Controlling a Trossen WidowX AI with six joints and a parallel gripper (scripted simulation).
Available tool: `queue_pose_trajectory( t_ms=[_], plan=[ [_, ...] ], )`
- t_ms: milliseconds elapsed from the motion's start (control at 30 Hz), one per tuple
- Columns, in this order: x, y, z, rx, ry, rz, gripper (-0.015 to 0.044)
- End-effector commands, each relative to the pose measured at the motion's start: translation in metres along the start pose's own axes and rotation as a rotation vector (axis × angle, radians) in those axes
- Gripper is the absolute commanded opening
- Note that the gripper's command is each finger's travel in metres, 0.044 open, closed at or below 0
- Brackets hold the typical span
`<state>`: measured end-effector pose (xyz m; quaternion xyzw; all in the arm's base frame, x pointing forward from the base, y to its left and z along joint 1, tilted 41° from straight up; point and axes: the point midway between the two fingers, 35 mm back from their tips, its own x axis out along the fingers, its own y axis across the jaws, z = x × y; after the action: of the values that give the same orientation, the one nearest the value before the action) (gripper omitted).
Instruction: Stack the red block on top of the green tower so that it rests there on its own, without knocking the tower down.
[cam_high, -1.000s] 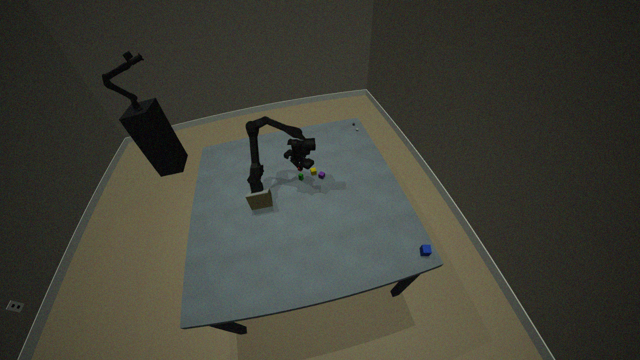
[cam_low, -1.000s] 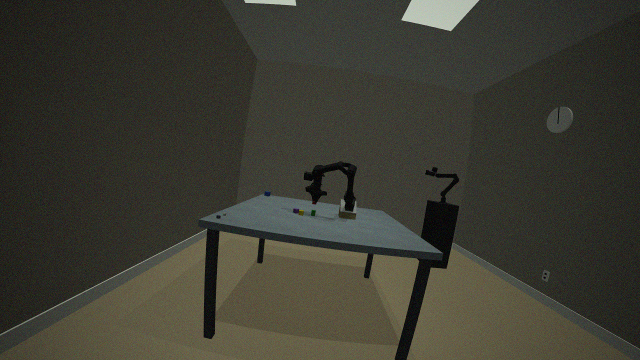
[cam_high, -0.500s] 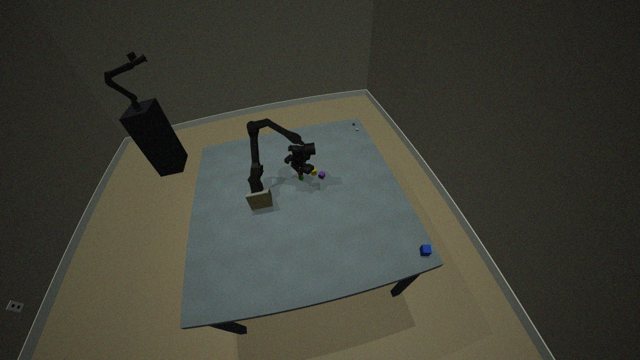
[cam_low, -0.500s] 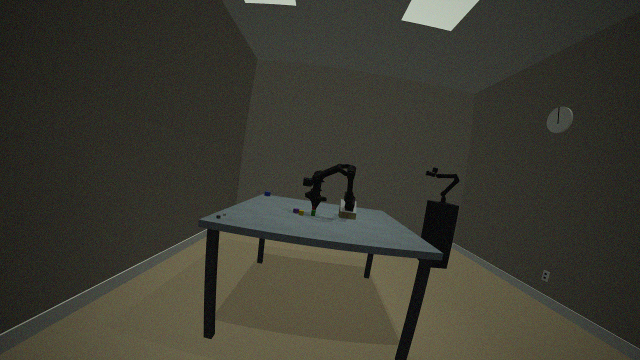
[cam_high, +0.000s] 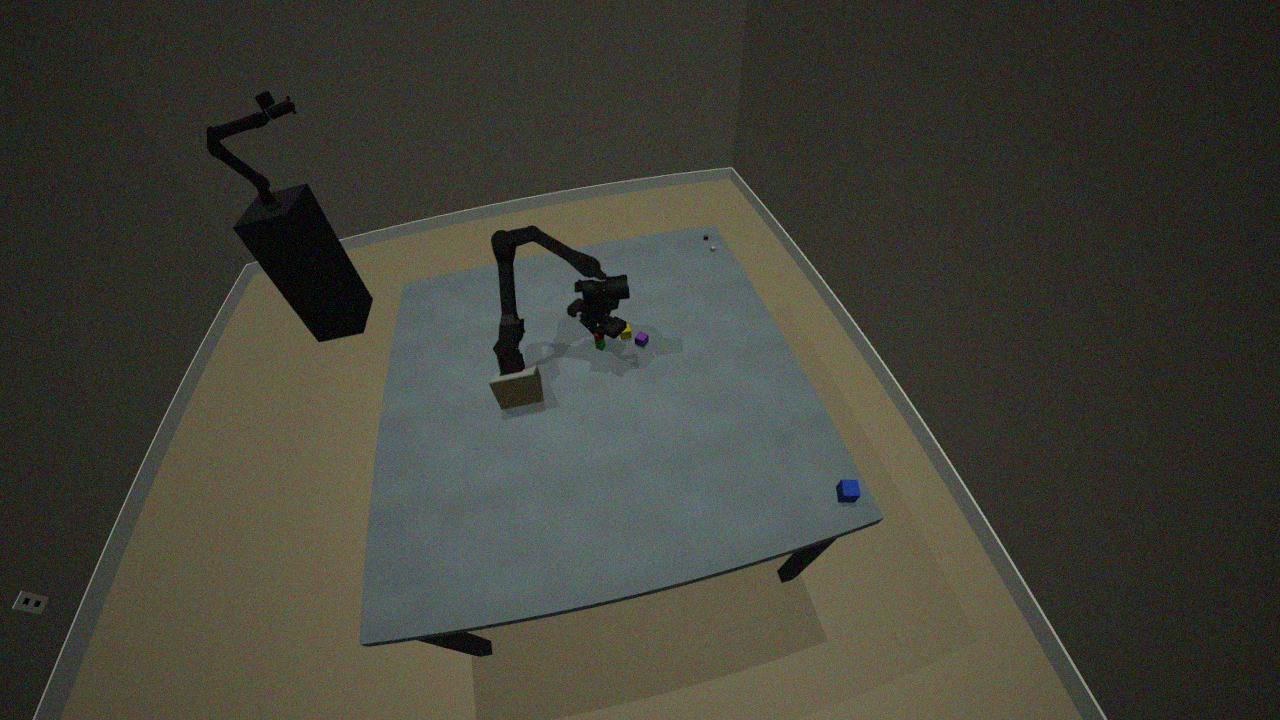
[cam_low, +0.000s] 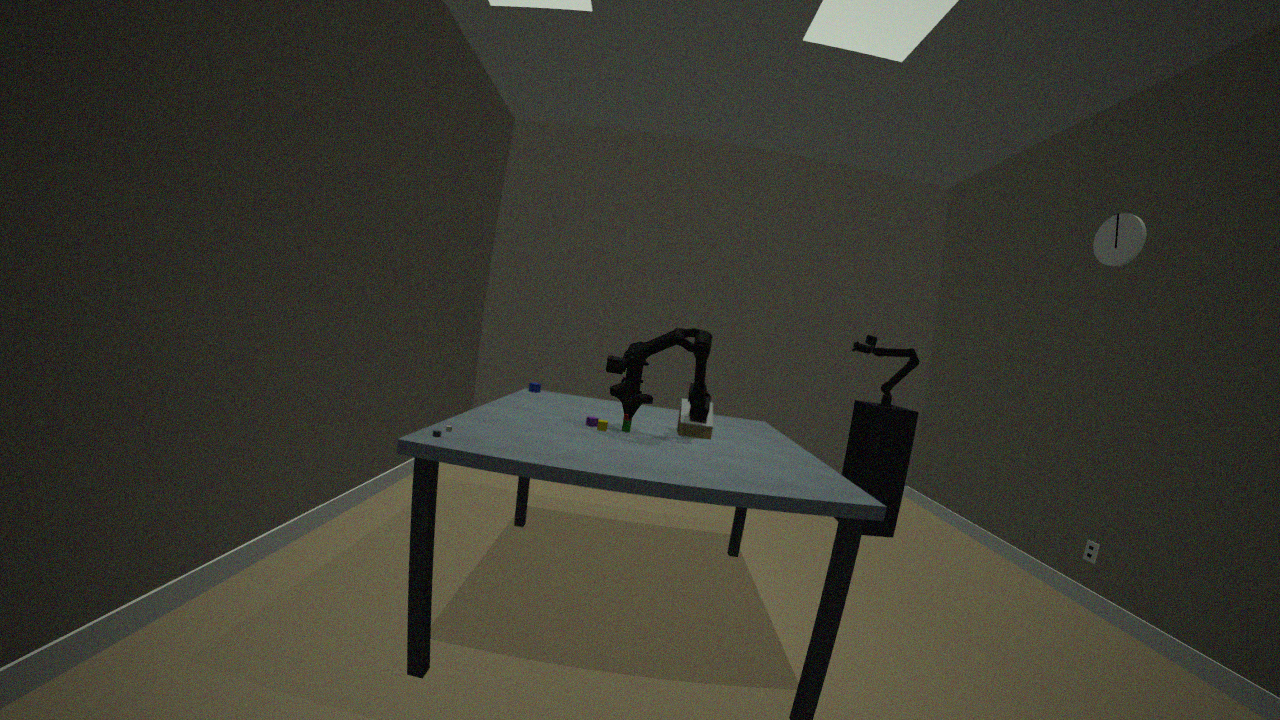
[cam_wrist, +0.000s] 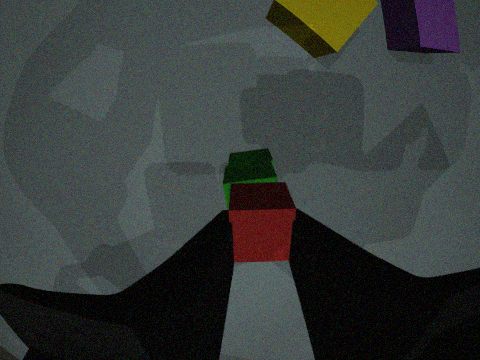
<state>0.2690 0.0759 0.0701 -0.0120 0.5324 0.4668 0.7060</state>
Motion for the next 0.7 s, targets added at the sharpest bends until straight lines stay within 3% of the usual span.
queue_pose_trajectory(
  t_ms=[0,400,667],
  plan=[
    [0.0005,0.0004,0.0007,0.003,-0.005,0.004,0.0000],
    [-0.0016,0.0004,0.0007,0.003,-0.005,0.003,0.0000],
    [0.0004,-0.0001,0.0001,0.000,0.000,0.000,0.0210]
  ],
)
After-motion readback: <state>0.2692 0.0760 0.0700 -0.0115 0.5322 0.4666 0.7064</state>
